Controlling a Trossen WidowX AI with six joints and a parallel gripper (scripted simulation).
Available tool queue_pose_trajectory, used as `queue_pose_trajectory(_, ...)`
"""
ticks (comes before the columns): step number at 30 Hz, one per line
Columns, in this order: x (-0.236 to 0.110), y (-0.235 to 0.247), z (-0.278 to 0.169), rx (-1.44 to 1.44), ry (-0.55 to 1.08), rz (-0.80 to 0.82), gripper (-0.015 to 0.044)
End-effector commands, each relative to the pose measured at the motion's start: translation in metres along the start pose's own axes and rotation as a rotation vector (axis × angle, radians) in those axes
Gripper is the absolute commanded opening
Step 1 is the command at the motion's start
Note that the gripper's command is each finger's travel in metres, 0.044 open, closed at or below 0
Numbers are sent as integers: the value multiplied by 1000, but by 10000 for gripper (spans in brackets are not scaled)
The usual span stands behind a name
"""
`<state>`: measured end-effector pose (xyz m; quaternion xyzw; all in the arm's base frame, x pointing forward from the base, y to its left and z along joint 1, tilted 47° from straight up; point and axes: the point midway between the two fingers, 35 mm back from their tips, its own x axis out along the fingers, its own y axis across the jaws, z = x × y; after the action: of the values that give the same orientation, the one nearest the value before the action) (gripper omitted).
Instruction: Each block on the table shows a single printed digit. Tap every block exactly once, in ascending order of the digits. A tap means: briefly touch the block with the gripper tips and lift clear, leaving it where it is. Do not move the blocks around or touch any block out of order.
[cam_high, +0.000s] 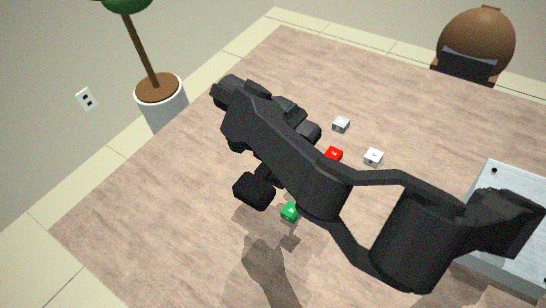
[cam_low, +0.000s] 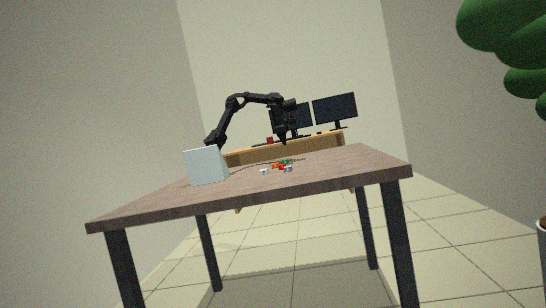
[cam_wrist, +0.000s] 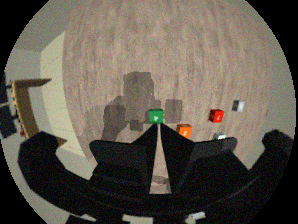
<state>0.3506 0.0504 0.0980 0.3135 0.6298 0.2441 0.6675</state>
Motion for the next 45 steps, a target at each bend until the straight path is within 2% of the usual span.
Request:
queue_pose_trajectory(1,44,4,-9,6,27,11,20)
queue_pose_trajectory(31,76,5,-10,6,27,13,20)
queue_pose_trajectory(35,48,4,-9,6,27,11,20)
queue_pose_trajectory(40,36,3,-8,6,27,9,20)
queue_pose_trajectory(45,-32,3,-7,7,27,8,20)
